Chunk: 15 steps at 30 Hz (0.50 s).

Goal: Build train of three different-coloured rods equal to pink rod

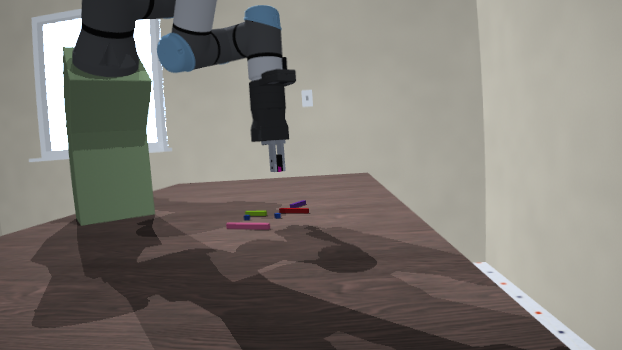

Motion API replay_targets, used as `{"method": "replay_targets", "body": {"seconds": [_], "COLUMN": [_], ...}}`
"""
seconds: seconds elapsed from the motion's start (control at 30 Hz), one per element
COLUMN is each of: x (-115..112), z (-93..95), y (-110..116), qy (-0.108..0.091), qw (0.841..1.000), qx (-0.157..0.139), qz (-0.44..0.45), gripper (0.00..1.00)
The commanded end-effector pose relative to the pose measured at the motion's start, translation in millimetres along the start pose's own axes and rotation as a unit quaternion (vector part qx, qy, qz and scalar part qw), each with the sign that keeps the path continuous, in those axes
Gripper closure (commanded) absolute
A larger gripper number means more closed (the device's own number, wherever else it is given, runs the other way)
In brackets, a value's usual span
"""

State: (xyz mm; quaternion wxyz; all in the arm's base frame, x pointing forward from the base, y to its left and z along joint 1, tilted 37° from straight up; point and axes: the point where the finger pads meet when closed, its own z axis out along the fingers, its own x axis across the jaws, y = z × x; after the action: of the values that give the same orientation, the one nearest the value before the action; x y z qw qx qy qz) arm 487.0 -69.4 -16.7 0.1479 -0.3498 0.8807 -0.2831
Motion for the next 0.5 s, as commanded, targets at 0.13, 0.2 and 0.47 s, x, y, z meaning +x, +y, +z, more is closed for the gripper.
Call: {"method": "replay_targets", "body": {"seconds": [0.13, 0.2, 0.47], "x": [-0.2, -0.2, -0.4], "z": [0.7, 0.7, 16.8], "y": [-0.3, -0.3, -0.4], "qy": [0.0, 0.0, 0.0], "qw": [1.0, 1.0, 1.0], "qx": [0.0, 0.0, 0.0], "qz": [0.0, 0.0, 0.0], "gripper": [0.76, 0.76, 0.76]}}
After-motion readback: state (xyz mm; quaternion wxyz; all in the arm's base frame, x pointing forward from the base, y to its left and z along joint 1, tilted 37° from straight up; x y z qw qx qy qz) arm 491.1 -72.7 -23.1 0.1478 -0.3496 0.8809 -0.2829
